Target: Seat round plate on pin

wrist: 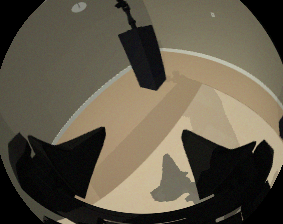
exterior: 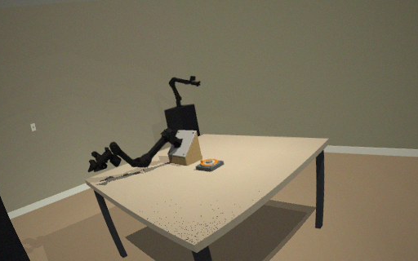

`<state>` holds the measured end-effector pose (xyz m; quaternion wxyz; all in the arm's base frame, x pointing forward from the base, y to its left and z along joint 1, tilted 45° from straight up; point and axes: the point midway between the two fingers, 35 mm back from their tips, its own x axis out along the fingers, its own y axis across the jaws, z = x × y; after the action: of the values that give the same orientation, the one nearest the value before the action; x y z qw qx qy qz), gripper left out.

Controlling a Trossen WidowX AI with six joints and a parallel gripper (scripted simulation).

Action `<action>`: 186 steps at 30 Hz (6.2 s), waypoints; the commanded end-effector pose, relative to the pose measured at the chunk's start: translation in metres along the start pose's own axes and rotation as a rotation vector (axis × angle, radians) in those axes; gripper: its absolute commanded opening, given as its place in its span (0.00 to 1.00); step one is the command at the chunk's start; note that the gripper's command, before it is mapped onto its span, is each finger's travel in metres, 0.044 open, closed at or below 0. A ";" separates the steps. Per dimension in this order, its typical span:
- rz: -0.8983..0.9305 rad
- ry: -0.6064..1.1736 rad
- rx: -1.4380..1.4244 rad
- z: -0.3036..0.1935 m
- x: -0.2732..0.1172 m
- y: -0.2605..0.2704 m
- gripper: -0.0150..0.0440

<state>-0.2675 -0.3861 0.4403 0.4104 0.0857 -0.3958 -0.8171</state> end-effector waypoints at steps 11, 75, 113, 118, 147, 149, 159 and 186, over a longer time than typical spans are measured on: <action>0.394 -0.329 0.313 0.137 -0.090 0.080 0.44; 2.135 0.614 -1.173 -0.204 -0.770 0.128 0.25; 1.098 0.895 -2.232 -0.379 -0.609 -0.076 0.25; 1.098 0.894 -2.233 -0.383 -0.606 -0.080 0.25; 1.098 0.895 -2.233 -0.375 -0.610 -0.105 0.25; 1.098 0.895 -2.233 -0.375 -0.611 -0.106 0.25; 1.098 0.895 -2.233 -0.375 -0.614 -0.111 0.25; 1.100 0.884 -2.250 -0.340 -0.634 -0.106 0.25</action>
<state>0.2386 -0.0762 0.0193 0.6267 -0.2100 0.6736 -0.3308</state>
